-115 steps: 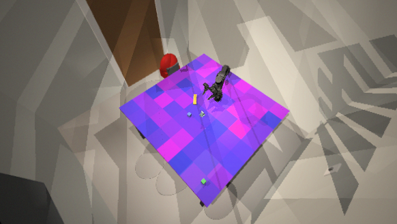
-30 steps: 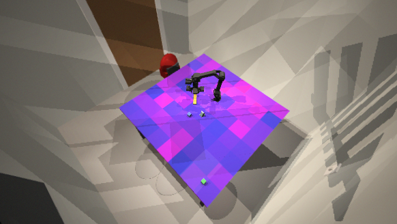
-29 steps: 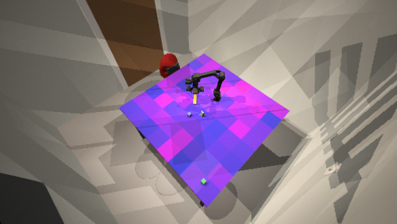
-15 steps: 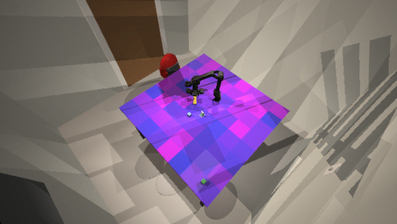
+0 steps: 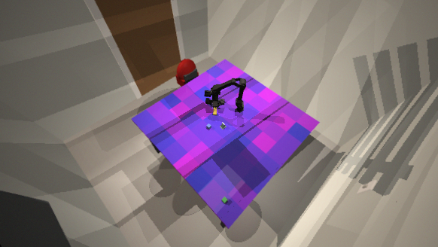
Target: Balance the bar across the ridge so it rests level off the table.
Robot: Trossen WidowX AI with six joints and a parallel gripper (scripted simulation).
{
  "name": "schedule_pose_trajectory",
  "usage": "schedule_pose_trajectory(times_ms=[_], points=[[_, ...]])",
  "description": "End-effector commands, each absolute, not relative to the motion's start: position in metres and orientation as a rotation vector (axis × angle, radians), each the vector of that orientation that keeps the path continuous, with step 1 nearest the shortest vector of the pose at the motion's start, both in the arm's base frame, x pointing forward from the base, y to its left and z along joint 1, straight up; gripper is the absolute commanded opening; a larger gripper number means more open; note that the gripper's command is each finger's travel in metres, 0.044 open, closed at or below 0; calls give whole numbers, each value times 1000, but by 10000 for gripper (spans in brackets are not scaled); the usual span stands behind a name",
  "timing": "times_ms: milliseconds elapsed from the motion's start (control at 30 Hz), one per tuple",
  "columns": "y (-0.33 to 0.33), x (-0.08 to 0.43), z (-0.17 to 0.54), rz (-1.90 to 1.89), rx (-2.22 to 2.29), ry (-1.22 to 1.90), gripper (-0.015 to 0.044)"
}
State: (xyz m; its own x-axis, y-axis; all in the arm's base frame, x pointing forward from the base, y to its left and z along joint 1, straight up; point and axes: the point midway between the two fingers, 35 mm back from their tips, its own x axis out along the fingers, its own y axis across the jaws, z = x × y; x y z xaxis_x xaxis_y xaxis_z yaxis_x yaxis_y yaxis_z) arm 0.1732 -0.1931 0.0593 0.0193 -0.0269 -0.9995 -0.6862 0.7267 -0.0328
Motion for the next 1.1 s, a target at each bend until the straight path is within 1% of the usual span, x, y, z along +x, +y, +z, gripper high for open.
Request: schedule_pose_trajectory(times_ms=[0,667,867,1067], points=[[-191,172,49,581,-611,1480,315],[-191,172,45,581,-611,1480,315],[-192,172,46,573,-610,1484,157],[-192,172,46,573,-610,1484,117]])
